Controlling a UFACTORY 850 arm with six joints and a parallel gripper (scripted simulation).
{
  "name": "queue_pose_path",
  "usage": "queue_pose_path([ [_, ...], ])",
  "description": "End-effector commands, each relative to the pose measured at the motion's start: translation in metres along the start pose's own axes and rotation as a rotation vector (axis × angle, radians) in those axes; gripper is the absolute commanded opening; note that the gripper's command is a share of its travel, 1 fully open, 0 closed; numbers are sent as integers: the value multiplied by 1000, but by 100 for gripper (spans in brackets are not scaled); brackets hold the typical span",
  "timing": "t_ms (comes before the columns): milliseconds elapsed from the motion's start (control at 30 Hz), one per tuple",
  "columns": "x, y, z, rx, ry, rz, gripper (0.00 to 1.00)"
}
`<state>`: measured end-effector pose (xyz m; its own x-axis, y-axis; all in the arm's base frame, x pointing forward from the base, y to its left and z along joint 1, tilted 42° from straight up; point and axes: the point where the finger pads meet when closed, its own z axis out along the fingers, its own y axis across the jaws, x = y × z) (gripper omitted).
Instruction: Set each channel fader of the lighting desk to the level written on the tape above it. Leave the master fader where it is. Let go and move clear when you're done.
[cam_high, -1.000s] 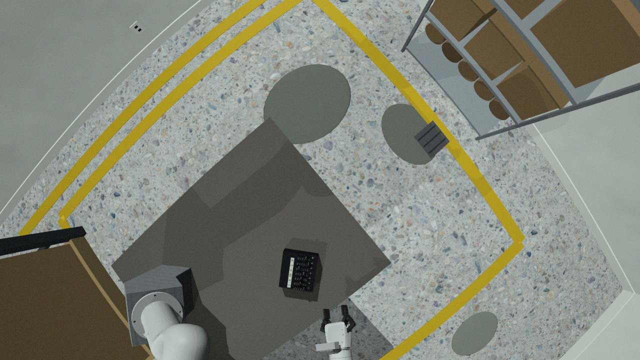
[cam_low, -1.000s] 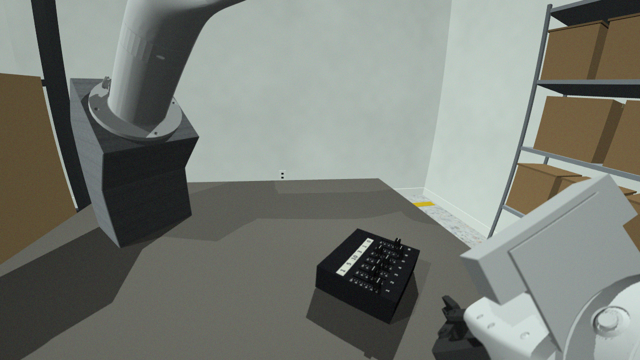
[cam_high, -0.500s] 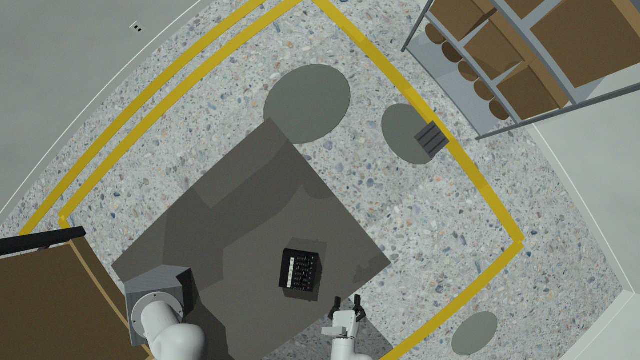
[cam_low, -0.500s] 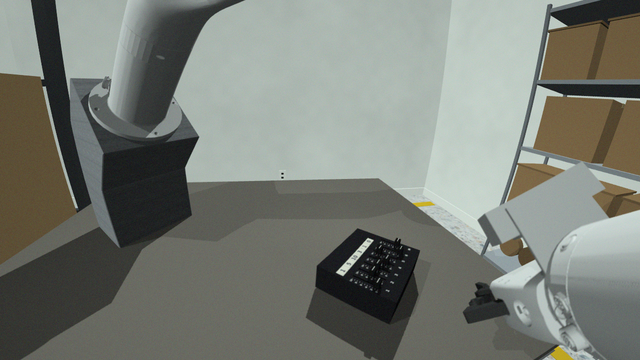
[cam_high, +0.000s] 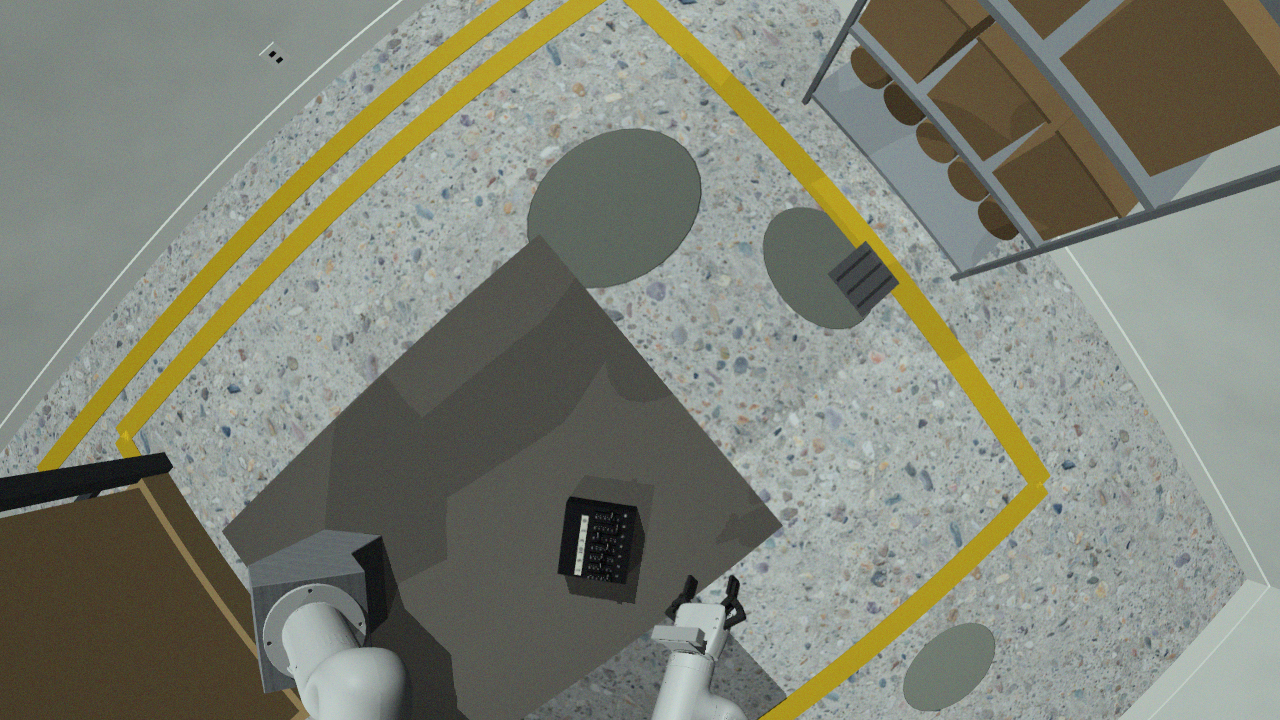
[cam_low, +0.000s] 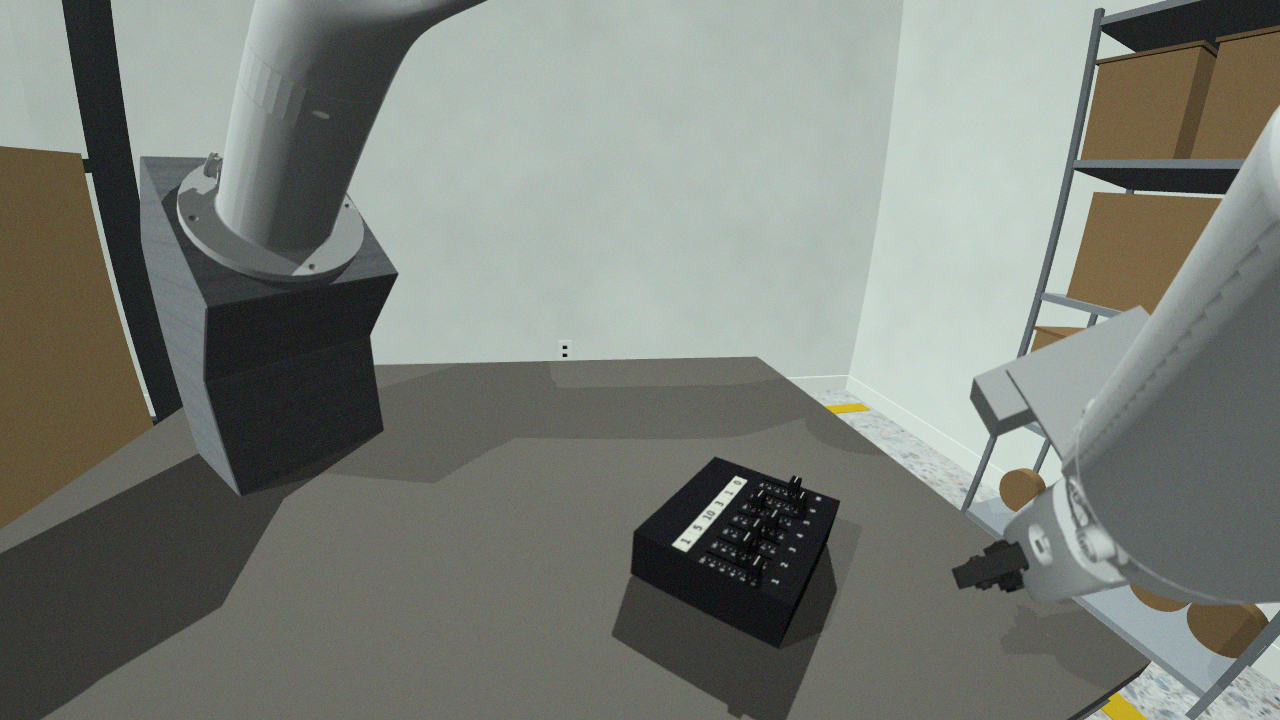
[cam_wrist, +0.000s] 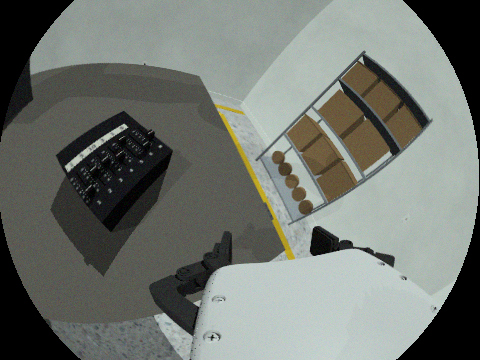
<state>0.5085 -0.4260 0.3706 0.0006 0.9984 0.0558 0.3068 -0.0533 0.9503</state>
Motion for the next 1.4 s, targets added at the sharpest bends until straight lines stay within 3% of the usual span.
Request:
queue_pose_path([
  [0,1,12,10,-35,-97,48,100],
  [33,2,15,14,-47,-142,81,100],
  [133,2,15,14,-47,-142,81,100],
  [267,5,19,18,-65,-233,153,100],
  [400,5,19,18,-65,-233,153,100],
  [533,9,18,18,-76,-322,233,100],
  [633,9,18,18,-76,-322,233,100],
  [667,12,16,18,-78,-365,276,100],
  [767,12,16,18,-78,-365,276,100],
  [800,15,12,17,-78,-406,320,100],
  [967,15,12,17,-78,-406,320,100],
  [1067,24,3,12,-74,-485,411,100],
  [1167,24,3,12,-74,-485,411,100],
  [1200,29,-4,9,-69,-523,457,100],
  [1367,35,-11,6,-63,-558,504,100],
])
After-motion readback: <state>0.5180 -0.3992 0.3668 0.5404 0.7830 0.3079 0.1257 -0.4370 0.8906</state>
